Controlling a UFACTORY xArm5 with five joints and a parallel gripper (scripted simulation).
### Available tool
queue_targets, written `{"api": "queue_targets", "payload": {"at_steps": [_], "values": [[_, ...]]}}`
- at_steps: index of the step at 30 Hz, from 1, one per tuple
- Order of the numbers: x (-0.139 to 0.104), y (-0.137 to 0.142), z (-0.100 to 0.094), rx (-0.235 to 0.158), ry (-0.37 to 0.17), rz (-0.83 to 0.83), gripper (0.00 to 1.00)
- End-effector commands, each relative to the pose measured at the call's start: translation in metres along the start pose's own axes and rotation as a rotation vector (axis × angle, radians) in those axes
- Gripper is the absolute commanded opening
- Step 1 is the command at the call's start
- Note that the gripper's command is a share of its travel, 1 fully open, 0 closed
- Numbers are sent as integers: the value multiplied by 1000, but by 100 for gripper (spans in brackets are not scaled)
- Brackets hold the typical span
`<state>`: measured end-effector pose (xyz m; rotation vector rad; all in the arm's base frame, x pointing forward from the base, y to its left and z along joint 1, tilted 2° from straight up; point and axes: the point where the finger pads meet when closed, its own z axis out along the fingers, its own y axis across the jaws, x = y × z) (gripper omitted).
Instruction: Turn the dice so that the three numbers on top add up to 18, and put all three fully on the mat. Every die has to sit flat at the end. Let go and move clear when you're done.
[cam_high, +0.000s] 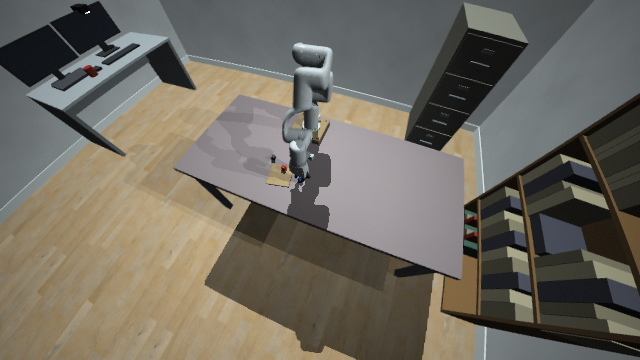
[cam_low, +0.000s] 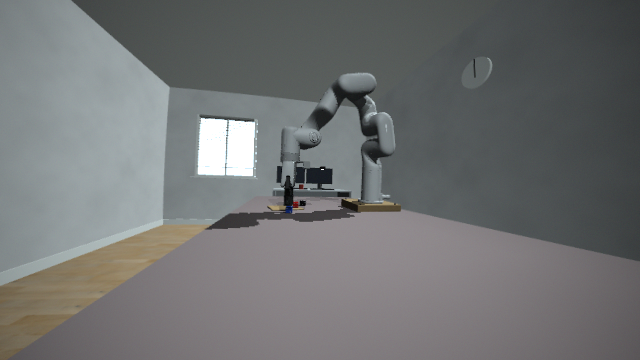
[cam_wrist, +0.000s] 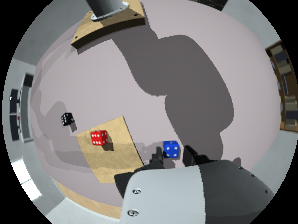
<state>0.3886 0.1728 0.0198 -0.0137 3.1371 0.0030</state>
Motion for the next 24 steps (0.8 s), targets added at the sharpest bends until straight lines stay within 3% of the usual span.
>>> {"api": "queue_targets", "payload": {"at_steps": [1, 12, 24], "values": [[-1, 1, -1, -1, -3, 0, 42], [-1, 1, 1, -1, -3, 0, 42], [-1, 1, 15, -1, -3, 0, 42]]}}
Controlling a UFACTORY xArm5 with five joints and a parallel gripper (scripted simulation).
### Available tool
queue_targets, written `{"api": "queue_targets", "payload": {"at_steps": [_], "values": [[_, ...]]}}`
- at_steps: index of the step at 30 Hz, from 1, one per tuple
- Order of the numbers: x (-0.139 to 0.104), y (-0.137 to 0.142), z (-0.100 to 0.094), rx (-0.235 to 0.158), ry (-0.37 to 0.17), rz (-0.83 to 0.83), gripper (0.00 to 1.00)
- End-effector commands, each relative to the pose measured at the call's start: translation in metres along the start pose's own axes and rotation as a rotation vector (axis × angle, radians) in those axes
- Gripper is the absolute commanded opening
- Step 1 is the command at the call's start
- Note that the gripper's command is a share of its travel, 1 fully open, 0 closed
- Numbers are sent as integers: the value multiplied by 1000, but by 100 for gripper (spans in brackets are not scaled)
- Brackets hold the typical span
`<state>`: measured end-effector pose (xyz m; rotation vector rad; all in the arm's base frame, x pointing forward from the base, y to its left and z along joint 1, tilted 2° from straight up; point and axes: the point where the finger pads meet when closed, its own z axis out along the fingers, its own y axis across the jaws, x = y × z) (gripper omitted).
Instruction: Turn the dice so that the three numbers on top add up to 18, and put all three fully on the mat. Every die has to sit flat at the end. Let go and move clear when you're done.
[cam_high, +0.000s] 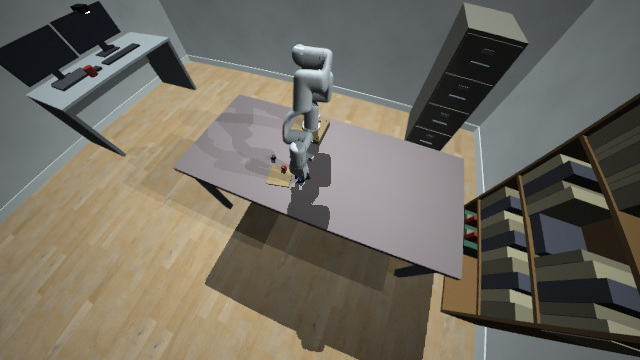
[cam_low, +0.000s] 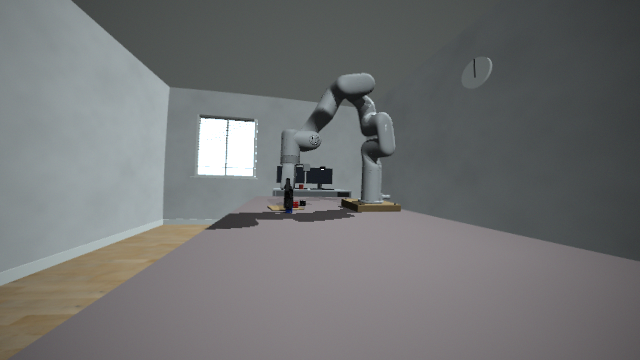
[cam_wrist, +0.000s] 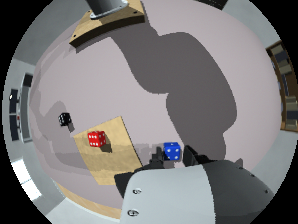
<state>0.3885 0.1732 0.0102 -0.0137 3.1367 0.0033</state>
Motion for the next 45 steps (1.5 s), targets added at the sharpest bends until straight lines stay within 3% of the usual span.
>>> {"api": "queue_targets", "payload": {"at_steps": [1, 9, 45], "values": [[-1, 1, 7, -1, -3, 0, 42], [-1, 1, 17, -1, -3, 0, 42], [-1, 1, 18, -1, -3, 0, 42]]}}
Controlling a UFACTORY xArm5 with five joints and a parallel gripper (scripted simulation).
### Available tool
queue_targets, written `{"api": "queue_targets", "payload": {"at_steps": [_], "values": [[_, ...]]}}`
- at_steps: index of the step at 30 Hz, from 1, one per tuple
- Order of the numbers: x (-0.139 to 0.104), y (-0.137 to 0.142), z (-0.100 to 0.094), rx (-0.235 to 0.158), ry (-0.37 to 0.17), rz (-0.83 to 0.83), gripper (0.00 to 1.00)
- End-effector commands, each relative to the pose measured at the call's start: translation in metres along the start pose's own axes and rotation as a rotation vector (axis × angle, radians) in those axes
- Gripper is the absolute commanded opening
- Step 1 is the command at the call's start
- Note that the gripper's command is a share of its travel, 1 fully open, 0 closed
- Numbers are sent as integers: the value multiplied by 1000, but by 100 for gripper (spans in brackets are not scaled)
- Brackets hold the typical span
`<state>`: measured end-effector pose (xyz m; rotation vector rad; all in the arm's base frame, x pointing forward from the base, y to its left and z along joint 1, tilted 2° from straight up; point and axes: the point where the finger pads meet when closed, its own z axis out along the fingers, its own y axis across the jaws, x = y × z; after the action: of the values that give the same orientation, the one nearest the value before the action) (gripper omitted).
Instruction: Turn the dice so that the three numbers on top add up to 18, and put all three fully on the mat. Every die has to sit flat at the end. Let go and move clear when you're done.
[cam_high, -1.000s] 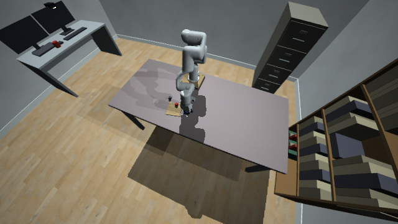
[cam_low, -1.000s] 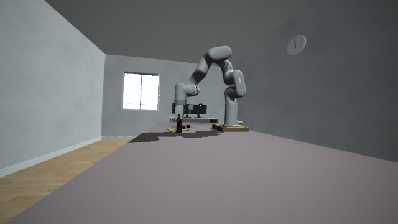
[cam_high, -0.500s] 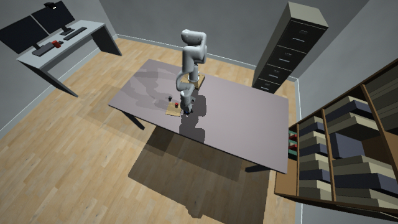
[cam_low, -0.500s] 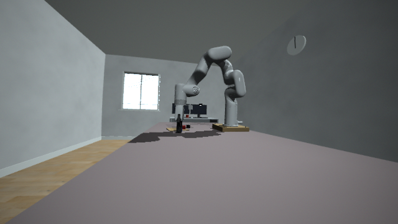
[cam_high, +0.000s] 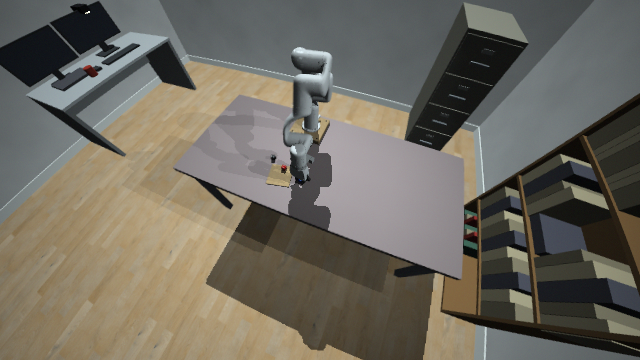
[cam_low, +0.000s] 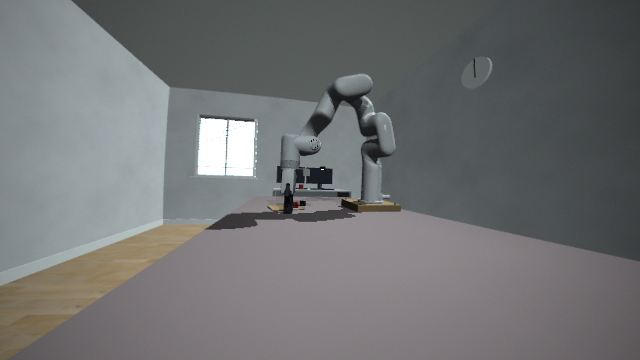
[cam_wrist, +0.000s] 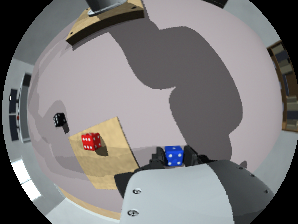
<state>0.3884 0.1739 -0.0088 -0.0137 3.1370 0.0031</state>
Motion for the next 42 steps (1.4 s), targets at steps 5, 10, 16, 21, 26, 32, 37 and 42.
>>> {"api": "queue_targets", "payload": {"at_steps": [5, 10, 16, 21, 26, 32, 37, 42], "values": [[-1, 1, -1, -1, -3, 0, 42], [-1, 1, -1, -1, -3, 0, 21], [-1, 1, -1, -1, -3, 0, 21], [-1, 1, -1, -1, -3, 0, 21], [-1, 1, -1, -1, -3, 0, 21], [-1, 1, -1, -1, -3, 0, 21], [-1, 1, -1, -1, -3, 0, 21], [-1, 0, -3, -1, -3, 0, 21]]}}
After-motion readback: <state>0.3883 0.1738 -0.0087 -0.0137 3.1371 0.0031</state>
